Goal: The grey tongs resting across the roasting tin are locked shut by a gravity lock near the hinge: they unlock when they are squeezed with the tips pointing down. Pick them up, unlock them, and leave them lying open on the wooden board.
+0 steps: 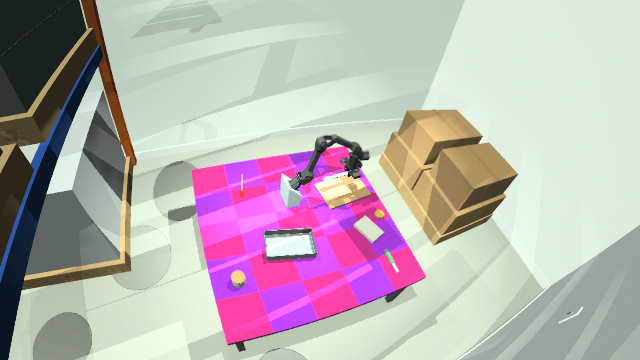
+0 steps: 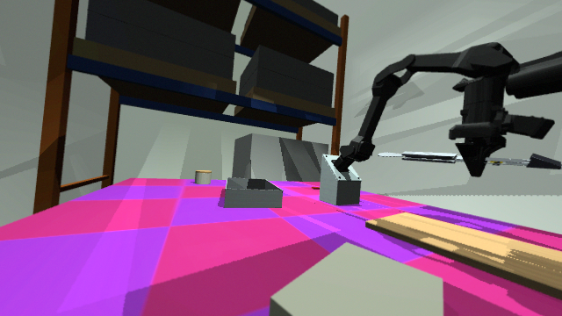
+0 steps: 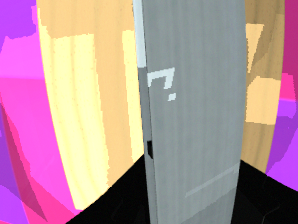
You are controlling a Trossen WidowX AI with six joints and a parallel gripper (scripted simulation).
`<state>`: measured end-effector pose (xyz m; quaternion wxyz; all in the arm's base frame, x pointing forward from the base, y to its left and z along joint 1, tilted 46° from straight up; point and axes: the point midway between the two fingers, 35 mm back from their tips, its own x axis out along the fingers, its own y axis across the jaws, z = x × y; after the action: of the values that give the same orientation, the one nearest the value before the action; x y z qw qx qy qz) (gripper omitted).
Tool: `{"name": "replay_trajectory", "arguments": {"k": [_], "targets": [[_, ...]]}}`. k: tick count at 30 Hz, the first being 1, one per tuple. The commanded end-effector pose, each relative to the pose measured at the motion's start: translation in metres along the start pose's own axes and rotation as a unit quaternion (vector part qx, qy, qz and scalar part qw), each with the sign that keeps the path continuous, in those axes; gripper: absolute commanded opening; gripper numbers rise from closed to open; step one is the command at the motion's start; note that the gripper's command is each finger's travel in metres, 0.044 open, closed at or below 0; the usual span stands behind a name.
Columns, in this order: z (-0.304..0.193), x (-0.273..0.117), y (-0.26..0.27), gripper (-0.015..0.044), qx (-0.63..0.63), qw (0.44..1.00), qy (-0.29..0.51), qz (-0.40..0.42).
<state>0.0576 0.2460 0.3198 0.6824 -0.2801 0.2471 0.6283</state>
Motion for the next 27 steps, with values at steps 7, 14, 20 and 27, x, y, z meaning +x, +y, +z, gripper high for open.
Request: {"name": "replay_trajectory", "arguments": {"k": [7,14,20,27], "targets": [[0.002,-0.005,0.003,-0.015,0.011,1.0,-0.011,-0.003],[0.008,-0.007,-0.004,-0.015,0.044,0.996,-0.073,-0.007],[0.013,-0.012,-0.01,-0.015,0.073,0.987,-0.143,-0.01],[0.017,-0.021,-0.017,-0.015,0.099,0.97,-0.222,-0.012]]}}
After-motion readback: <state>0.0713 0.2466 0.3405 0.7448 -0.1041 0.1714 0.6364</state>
